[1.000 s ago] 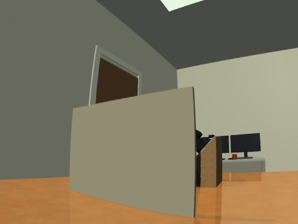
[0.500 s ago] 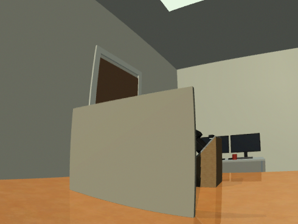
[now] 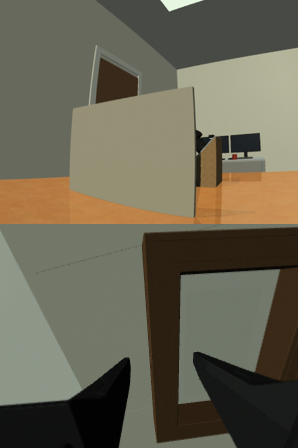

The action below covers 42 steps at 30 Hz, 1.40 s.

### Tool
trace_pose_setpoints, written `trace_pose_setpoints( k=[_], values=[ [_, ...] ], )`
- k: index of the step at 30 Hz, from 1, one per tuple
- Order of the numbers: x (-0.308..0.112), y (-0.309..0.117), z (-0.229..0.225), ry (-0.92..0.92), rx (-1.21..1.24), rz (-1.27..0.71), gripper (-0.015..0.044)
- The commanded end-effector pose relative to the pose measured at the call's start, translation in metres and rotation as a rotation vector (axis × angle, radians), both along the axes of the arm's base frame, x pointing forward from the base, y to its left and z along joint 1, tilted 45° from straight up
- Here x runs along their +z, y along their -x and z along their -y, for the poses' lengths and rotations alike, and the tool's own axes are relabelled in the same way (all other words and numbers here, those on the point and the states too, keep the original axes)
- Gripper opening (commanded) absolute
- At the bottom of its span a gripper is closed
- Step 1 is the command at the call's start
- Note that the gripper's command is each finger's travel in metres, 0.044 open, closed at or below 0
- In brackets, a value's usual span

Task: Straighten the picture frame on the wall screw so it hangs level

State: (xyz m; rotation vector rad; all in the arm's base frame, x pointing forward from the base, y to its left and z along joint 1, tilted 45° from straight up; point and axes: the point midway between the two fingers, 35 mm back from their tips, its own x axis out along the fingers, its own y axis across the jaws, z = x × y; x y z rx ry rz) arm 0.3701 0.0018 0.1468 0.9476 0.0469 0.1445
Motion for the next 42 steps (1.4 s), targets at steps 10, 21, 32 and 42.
trace_pose_setpoints(
  k=[10,21,32,42],
  values=[
    [-0.0004,-0.0004,0.0004,-0.002,-0.003,-0.002,0.0260],
    [-0.0005,-0.0006,0.0006,-0.002,-0.003,-0.002,0.0076],
    [-0.0005,-0.0006,0.0006,-0.002,-0.003,-0.002,0.0000],
    [0.0004,-0.0003,-0.0003,-0.002,-0.003,-0.002,0.0000]
  ],
)
